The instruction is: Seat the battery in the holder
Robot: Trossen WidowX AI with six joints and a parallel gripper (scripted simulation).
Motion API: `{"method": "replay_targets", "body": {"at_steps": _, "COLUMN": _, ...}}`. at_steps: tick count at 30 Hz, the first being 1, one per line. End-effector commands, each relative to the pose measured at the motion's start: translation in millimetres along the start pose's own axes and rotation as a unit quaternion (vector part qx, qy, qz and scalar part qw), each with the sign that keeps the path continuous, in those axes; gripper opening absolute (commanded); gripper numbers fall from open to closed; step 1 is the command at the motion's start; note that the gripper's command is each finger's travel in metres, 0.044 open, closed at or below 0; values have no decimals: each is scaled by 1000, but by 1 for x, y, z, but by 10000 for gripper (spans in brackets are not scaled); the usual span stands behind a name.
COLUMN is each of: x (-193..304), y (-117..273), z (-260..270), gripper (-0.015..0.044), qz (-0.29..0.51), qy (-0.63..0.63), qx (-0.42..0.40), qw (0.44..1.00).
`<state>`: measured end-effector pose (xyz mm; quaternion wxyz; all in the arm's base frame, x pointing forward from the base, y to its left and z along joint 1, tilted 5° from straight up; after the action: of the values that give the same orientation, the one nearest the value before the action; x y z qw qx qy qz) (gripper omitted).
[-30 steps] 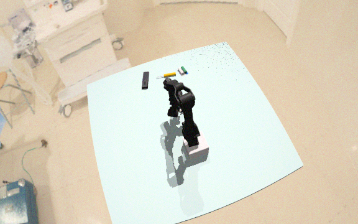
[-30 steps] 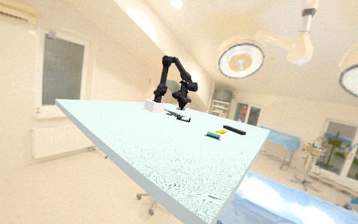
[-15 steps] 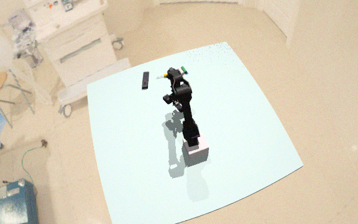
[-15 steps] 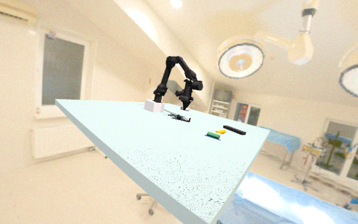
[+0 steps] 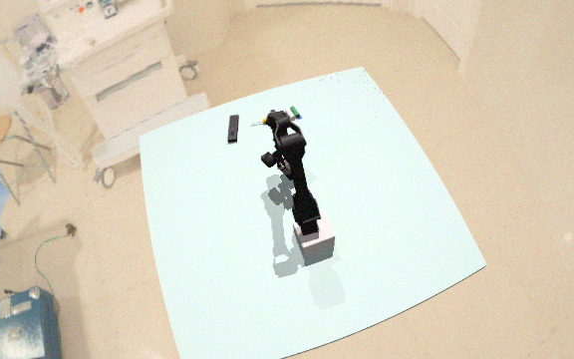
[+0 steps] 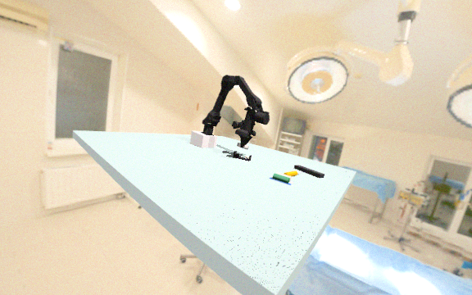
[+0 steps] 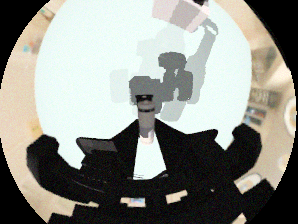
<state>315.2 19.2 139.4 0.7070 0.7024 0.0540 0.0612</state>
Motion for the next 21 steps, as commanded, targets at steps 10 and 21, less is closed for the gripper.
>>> {"method": "replay_targets", "body": {"at_steps": 10, "x": 13, "y": -25, "z": -2, "gripper": 75, "qz": -79, "qy": 2, "qx": -18, "qw": 997}}
{"method": "replay_targets", "body": {"at_steps": 21, "x": 21, "y": -29, "z": -3, "gripper": 75, "qz": -106, "qy": 1, "qx": -22, "qw": 994}}
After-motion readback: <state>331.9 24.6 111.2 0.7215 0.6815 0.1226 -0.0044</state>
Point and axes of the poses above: the point midway between the two fingers, 35 mm back from their tips, its own y axis back along the fingers, its own z axis across the jaws, x = y × z, the point moved 9 cm from there along y, back along the fingers, and after that the axes turned 14 degrees about -y, right-handed, at the moved point
